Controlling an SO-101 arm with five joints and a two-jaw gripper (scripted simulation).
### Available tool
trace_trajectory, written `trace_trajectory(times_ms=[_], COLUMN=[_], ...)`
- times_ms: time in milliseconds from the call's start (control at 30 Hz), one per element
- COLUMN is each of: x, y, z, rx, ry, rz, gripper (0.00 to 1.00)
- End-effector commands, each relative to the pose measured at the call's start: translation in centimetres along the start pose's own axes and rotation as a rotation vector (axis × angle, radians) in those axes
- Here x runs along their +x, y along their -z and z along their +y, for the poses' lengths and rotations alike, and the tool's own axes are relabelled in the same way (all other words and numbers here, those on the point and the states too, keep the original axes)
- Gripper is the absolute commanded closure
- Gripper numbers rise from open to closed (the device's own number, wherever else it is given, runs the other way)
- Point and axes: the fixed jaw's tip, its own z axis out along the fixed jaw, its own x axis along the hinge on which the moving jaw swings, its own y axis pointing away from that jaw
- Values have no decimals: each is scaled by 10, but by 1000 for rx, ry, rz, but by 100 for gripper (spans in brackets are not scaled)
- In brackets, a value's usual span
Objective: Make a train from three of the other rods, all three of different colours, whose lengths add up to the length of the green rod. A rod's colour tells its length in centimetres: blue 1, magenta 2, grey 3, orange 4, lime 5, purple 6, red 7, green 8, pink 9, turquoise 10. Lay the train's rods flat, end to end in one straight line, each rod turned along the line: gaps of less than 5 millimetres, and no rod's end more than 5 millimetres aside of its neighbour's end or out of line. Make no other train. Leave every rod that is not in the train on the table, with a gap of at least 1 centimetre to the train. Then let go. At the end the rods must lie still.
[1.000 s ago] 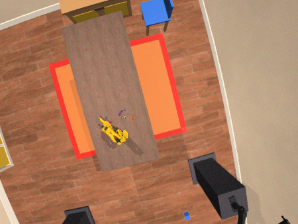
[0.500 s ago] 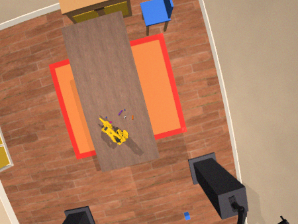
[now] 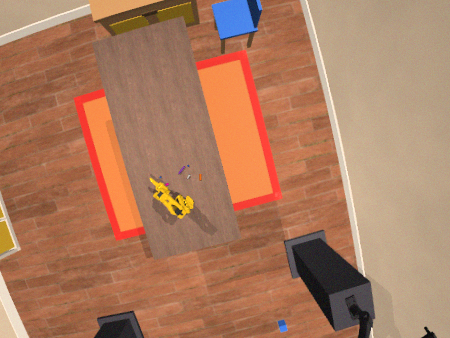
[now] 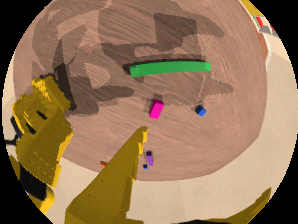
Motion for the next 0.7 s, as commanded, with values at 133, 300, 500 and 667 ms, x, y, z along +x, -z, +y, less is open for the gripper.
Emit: trace_trajectory(times_ms=[133,300,500,667], x=[0,0,-1,0], y=[3,6,10,2], z=[-3,-6,-9,-1], rx=[20,38,59,12], ry=[-5,-12,-21,-10], rz=[-2,-3,-4,-2], gripper=[0,0,0,0])
